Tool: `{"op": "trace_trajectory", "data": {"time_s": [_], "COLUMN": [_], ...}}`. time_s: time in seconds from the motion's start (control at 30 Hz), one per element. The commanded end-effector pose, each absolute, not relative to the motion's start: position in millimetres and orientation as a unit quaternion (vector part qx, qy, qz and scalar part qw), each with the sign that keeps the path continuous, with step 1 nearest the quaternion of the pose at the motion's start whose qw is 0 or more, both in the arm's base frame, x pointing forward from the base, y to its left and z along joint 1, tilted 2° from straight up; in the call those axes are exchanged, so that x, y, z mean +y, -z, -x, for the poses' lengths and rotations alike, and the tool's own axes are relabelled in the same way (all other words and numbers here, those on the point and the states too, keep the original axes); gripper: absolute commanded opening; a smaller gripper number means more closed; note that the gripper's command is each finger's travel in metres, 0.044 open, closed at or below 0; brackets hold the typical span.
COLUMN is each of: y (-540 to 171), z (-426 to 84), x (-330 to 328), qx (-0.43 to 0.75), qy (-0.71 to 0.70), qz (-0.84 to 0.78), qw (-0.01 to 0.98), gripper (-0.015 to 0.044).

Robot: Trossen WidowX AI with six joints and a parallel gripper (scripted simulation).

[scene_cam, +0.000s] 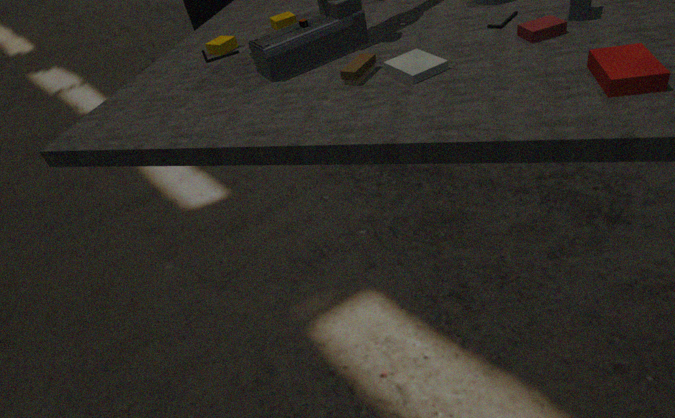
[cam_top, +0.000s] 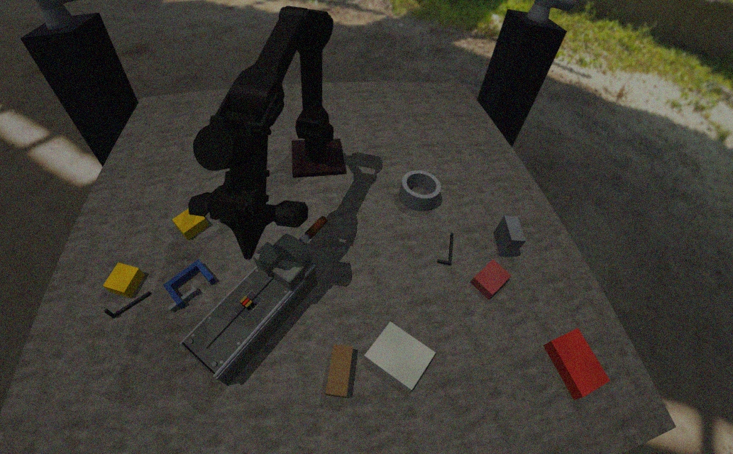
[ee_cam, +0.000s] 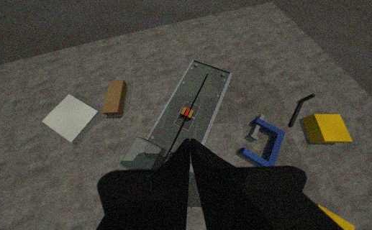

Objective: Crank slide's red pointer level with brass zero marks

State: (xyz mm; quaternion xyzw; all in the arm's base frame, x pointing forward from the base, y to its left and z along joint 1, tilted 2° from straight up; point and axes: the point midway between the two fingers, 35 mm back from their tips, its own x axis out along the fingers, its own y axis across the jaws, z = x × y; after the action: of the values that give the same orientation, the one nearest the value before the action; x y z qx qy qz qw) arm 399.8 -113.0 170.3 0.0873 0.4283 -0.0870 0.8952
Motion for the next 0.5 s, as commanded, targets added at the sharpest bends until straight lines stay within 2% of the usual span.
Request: {"op": "trace_trajectory", "data": {"time_s": [0.0,0.47], "y": [-170.3,-173.7], "z": [-399.8,-400.0], "x": [-113.0,-113.2], "qx": [0.428,0.428], "qy": [0.087,0.087], "qz": [-0.087,-0.087], "qw": [0.895,0.895], "gripper": [0.0053,0.0420]}}
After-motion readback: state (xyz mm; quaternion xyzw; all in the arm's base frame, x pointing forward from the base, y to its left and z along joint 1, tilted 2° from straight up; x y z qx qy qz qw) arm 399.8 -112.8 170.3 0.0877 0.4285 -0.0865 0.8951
